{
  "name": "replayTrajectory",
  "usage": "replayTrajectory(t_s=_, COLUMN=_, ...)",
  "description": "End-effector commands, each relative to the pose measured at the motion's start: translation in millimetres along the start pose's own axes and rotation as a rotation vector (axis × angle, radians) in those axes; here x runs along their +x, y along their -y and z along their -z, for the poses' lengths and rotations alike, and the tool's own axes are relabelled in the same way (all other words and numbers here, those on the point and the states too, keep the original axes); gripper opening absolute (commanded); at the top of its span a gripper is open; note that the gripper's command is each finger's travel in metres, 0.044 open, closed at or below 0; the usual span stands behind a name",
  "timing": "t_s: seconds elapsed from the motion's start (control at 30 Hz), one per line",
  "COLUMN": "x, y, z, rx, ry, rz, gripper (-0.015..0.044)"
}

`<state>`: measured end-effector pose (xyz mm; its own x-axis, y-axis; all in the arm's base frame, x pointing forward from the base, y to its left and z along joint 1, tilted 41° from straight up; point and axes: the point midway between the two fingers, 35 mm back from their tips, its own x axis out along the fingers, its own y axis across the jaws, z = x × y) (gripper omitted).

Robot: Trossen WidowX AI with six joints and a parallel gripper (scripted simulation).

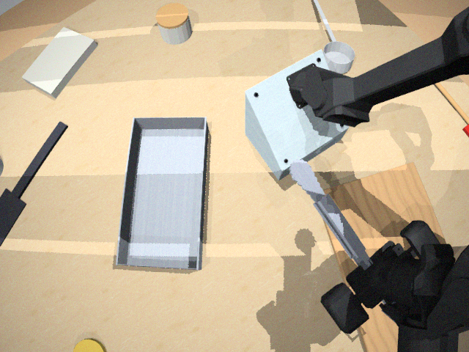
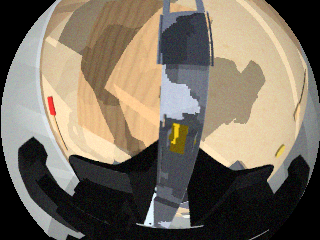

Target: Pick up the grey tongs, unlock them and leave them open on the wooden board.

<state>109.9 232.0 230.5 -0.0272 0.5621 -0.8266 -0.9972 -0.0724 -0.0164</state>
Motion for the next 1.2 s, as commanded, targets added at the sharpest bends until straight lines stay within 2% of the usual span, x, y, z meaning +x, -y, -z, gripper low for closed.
replayTrajectory(t_s=0.0, x=-5, y=-14, z=-8, rx=0.034, ry=0.013, rz=0.018, gripper=-0.0150)
replayTrajectory(t_s=1.17, x=-35, y=-109, z=-43, rx=0.352, ry=0.153, rz=-0.017, gripper=-0.0150)
